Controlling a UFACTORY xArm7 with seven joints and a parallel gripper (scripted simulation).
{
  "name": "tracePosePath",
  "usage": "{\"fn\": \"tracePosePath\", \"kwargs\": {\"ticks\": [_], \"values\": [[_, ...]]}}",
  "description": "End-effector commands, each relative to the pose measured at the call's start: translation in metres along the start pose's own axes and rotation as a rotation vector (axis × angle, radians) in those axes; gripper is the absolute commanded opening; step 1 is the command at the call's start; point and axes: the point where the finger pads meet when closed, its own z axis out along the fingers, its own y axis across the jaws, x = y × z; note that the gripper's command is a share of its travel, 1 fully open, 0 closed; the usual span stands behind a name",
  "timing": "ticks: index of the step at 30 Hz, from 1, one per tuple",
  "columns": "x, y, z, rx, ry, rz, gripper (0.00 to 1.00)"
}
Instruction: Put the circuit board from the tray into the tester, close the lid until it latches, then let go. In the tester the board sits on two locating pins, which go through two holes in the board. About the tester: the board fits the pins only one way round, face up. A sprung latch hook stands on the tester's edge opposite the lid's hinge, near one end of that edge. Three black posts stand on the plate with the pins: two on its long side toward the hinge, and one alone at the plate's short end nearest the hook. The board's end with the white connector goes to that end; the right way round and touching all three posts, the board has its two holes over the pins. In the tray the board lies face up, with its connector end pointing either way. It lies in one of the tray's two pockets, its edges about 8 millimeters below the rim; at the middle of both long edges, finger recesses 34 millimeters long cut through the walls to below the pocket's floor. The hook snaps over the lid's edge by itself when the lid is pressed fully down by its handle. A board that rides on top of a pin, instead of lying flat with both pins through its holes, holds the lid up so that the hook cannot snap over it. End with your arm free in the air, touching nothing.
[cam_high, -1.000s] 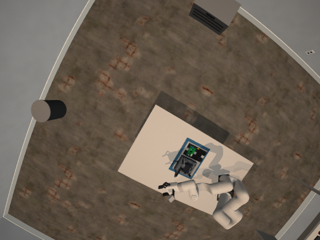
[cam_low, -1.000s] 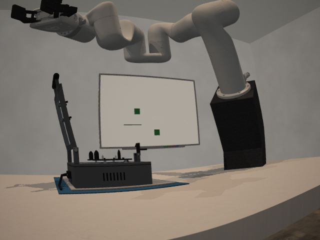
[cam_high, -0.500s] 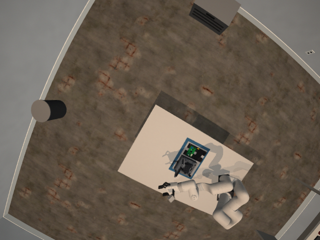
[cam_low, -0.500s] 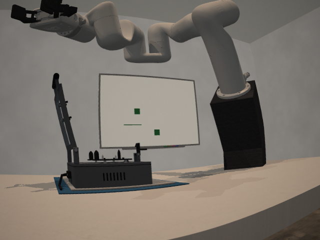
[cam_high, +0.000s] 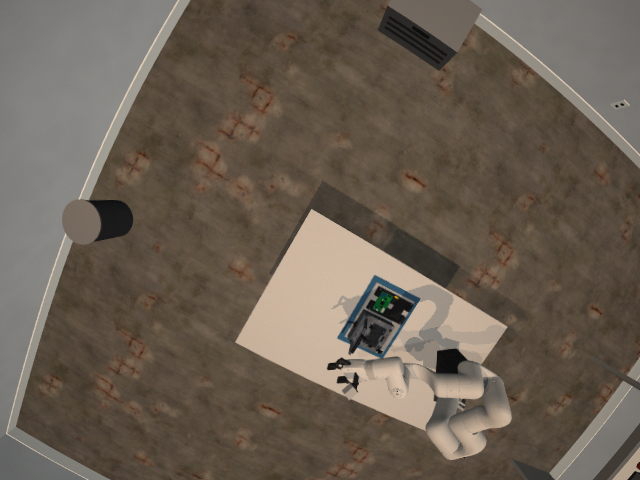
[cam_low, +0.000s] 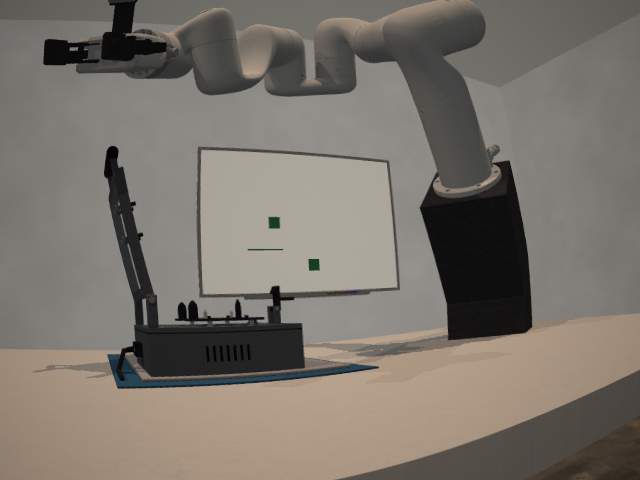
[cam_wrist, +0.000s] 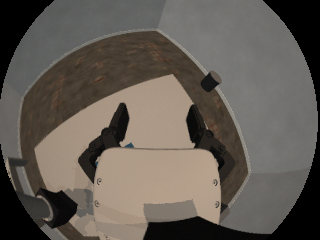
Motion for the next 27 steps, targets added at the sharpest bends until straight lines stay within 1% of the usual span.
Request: {"fn": "tracePosePath", "kwargs": {"ticks": [1, 2, 3, 4, 5, 6, 7, 8, 9, 11, 12, 13, 16, 18, 19, 26, 27], "values": [[-0.011, -0.001, -0.023, 0.061, -0.082, -0.040, 1.00], [-0.011, -0.001, -0.023, 0.061, -0.082, -0.040, 1.00], [-0.024, 0.000, -0.041, 0.092, -0.149, -0.066, 1.00], [-0.024, 0.000, -0.041, 0.092, -0.149, -0.066, 1.00], [-0.032, 0.000, -0.052, 0.112, -0.193, -0.082, 1.00], [-0.035, 0.000, -0.057, 0.119, -0.210, -0.087, 1.00], [-0.038, 0.000, -0.061, 0.126, -0.225, -0.091, 1.00], [-0.038, 0.000, -0.061, 0.126, -0.225, -0.091, 1.00], [-0.047, -0.001, -0.073, 0.147, -0.272, -0.104, 1.00], [-0.054, -0.001, -0.083, 0.164, -0.309, -0.111, 1.00], [-0.054, -0.001, -0.083, 0.164, -0.309, -0.111, 1.00], [-0.062, 0.000, -0.095, 0.185, -0.354, -0.132, 1.00], [-0.073, 0.000, -0.111, 0.214, -0.415, -0.156, 1.00], [-0.073, 0.000, -0.111, 0.214, -0.415, -0.156, 1.00], [-0.085, 0.001, -0.128, 0.244, -0.481, -0.183, 1.00], [-0.112, 0.003, -0.169, 0.313, -0.630, -0.241, 1.00], [-0.113, 0.003, -0.171, 0.318, -0.638, -0.244, 1.00]]}}
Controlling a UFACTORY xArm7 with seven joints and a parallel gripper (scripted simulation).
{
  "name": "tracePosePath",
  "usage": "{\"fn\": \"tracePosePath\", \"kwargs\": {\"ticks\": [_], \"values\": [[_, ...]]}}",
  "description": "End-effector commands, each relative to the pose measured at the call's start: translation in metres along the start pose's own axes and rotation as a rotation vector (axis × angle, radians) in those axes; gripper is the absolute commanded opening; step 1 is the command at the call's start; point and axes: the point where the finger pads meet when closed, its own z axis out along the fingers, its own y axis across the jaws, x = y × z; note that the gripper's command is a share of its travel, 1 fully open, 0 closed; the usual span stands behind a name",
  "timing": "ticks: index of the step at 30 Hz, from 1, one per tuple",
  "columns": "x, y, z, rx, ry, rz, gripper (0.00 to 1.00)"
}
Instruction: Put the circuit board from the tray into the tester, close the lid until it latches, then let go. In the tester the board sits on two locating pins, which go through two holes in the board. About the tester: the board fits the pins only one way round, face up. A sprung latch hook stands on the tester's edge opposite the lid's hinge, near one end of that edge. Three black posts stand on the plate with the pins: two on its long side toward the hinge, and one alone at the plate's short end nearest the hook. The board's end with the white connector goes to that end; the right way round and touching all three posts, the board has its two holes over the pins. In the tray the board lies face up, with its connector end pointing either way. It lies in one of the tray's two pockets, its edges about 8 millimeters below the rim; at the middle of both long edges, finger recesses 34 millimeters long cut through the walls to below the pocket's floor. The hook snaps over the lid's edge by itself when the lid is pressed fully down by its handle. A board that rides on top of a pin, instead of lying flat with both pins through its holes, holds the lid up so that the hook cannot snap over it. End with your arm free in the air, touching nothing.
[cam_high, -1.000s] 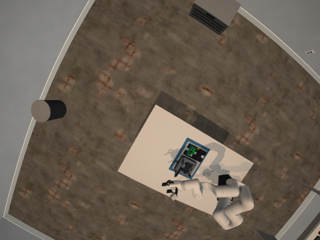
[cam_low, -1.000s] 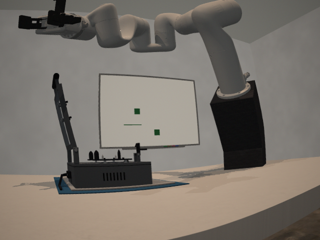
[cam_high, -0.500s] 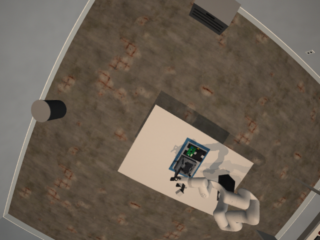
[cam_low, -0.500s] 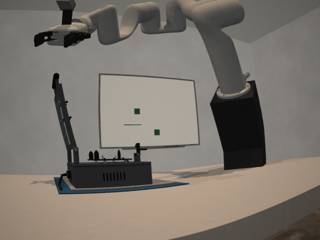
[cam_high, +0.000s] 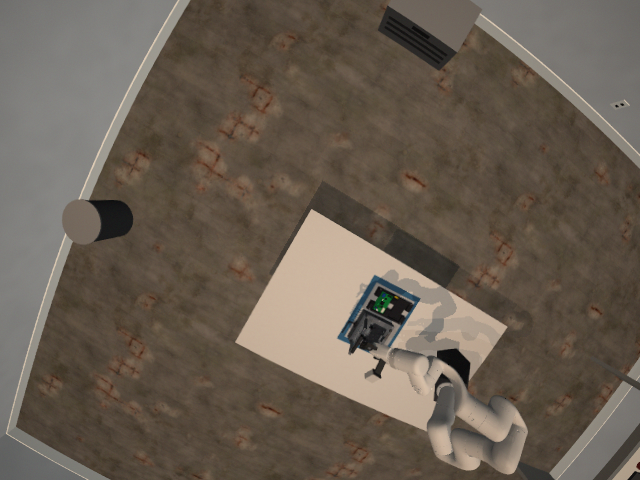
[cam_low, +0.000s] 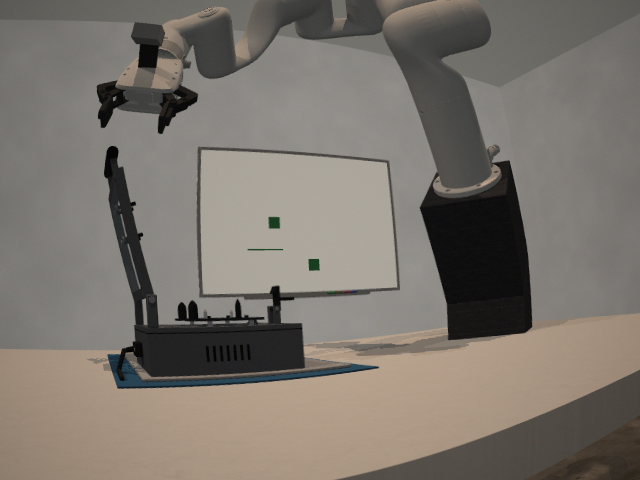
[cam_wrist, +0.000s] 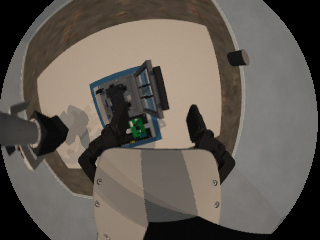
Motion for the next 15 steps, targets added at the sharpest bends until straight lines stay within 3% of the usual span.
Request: {"fn": "tracePosePath", "kwargs": {"ticks": [1, 6, 8, 9, 12, 15], "values": [[-0.038, -0.012, -0.018, 0.070, -0.139, -0.063, 1.00], [-0.070, -0.022, -0.033, 0.123, -0.255, -0.107, 1.00], [-0.070, -0.022, -0.033, 0.123, -0.255, -0.107, 1.00], [-0.090, -0.029, -0.042, 0.155, -0.324, -0.133, 1.00], [-0.102, -0.033, -0.047, 0.175, -0.367, -0.150, 1.00], [-0.127, -0.040, -0.056, 0.211, -0.454, -0.182, 1.00]]}}
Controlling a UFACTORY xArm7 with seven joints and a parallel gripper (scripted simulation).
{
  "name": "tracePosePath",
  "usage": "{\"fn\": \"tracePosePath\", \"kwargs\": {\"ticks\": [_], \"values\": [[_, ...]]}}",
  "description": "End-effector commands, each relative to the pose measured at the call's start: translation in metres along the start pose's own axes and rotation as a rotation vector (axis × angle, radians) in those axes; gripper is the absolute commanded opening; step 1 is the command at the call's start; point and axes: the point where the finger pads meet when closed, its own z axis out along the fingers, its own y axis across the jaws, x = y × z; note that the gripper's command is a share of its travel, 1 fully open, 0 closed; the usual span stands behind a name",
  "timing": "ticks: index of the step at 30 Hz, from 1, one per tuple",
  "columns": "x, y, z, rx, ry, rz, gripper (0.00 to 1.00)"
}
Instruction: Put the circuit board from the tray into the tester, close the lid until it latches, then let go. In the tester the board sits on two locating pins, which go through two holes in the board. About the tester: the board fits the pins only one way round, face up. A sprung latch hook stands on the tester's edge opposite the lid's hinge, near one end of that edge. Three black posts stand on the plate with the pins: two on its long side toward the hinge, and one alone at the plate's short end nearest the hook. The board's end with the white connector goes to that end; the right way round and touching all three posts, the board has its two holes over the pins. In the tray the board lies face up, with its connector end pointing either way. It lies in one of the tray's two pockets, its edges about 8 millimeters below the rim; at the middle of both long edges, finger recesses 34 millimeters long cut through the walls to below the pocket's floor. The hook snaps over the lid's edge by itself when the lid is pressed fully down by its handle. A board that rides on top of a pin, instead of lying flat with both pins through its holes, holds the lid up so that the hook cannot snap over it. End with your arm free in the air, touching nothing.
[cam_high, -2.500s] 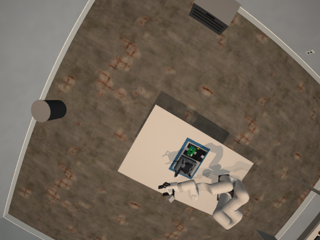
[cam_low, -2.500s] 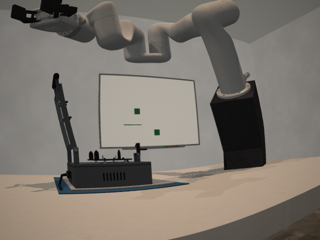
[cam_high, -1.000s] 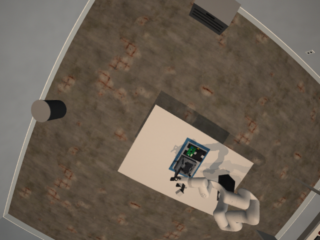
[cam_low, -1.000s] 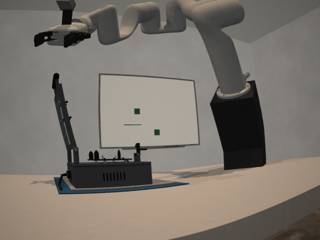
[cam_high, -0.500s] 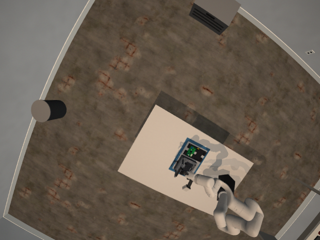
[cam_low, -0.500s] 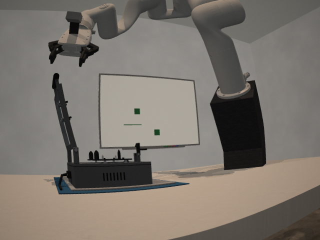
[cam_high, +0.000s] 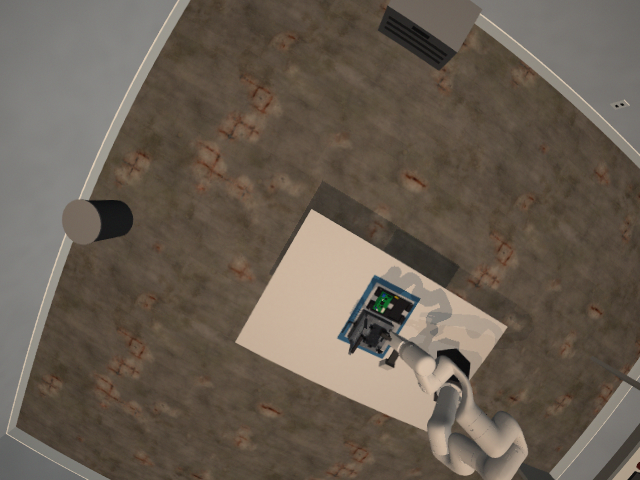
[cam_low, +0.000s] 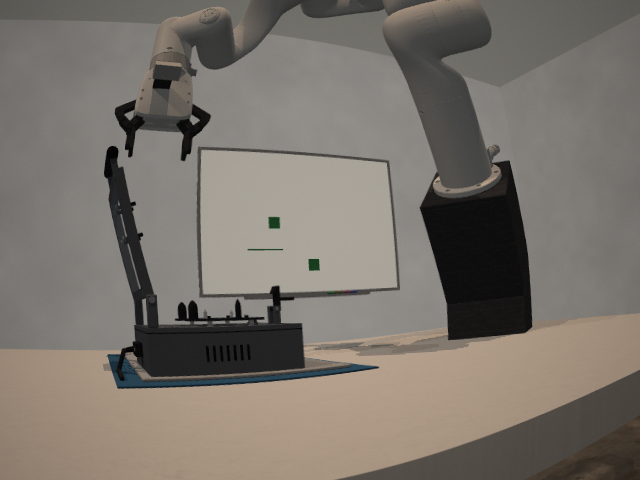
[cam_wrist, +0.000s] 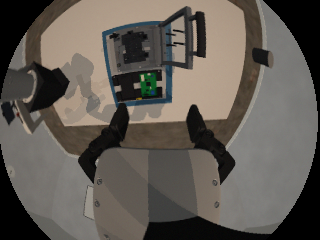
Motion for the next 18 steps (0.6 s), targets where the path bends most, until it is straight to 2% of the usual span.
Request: {"fn": "tracePosePath", "kwargs": {"ticks": [1, 4, 18], "values": [[-0.0421, -0.0179, 0.0016, 0.057, -0.148, -0.056, 1.00], [-0.0512, -0.0223, 0.0015, 0.072, -0.180, -0.068, 1.00], [-0.0513, -0.0224, 0.0015, 0.072, -0.180, -0.068, 1.00]]}}
